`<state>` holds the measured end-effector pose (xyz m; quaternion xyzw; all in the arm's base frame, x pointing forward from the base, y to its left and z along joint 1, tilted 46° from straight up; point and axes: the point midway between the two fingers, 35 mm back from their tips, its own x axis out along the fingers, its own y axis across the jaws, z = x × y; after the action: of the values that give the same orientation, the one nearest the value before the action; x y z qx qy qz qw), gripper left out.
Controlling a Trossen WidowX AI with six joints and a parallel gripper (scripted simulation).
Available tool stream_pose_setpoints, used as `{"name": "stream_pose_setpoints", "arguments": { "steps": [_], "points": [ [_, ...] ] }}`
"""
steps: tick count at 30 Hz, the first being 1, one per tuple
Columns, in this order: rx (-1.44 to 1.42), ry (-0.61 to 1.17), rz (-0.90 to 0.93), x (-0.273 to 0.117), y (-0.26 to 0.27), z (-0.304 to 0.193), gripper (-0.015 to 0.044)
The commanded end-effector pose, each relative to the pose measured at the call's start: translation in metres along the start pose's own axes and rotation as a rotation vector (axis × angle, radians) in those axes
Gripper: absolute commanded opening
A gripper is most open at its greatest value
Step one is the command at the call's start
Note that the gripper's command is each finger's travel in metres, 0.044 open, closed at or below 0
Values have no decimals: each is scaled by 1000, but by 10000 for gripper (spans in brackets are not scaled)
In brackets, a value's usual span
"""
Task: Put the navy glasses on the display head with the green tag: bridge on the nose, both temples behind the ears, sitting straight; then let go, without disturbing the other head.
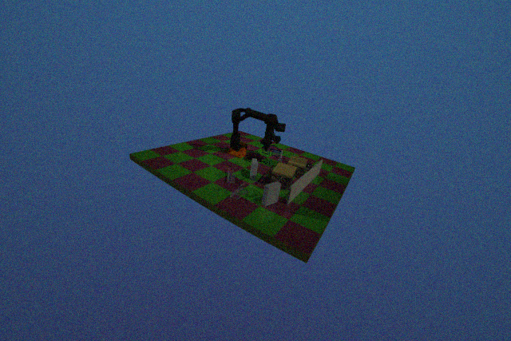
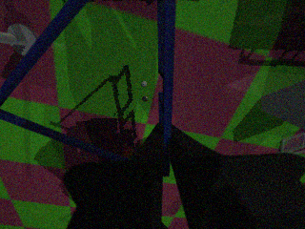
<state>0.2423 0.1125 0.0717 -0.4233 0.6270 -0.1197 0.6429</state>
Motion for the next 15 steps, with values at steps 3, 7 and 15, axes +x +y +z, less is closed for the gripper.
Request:
{"name": "stream_pose_setpoints", "arguments": {
  "steps": [3, 7, 15],
  "points": [
    [4, -1, 4, -11, 1, 1, 0],
    [4, -3, 6, -12, 12, 6, 0],
    [4, -5, 12, -16, 52, 20, 0]
  ]
}}
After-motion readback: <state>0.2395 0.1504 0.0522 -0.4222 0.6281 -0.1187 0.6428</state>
